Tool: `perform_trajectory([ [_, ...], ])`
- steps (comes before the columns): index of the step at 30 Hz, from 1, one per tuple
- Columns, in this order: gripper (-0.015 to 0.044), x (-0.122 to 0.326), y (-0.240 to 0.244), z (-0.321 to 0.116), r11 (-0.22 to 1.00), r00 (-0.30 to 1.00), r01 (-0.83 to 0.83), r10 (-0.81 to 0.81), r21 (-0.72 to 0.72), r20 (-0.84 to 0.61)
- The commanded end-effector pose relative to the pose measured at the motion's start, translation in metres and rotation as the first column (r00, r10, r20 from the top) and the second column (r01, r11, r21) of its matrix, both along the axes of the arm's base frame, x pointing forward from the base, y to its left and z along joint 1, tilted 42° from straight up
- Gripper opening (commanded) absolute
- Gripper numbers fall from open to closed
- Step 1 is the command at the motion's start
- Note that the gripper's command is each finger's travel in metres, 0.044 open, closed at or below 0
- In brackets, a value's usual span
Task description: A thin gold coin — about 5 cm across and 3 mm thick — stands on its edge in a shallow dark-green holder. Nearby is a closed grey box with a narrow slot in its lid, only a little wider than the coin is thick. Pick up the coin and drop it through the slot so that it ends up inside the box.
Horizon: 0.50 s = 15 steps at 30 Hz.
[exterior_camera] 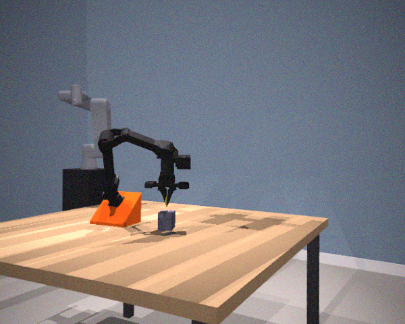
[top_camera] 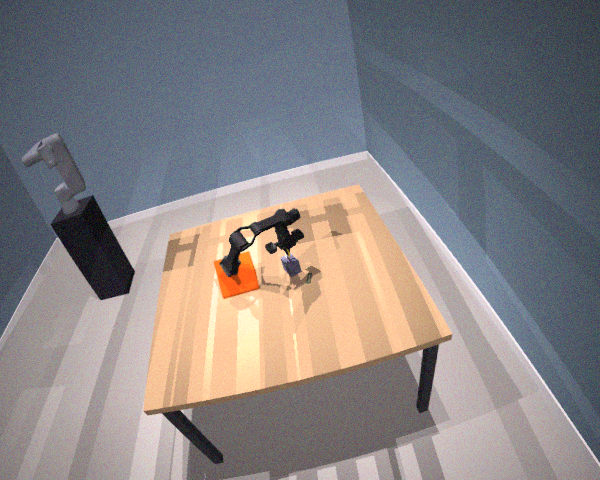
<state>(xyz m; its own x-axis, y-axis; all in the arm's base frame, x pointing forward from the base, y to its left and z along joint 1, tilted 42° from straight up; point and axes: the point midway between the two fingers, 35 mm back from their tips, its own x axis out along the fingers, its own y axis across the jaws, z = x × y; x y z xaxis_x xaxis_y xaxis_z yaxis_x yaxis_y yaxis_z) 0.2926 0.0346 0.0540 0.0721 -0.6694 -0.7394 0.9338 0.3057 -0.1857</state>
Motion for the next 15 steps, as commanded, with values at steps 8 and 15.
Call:
perform_trajectory([
  [8,0.0,0.0004,-0.0016,-0.0023,1.0,1.0,-0.002,0.002,0.0,-0.002],
  [15,0.0,0.0004,-0.0046,-0.0059,1.0,1.0,-0.005,0.005,0.0,-0.004],
])
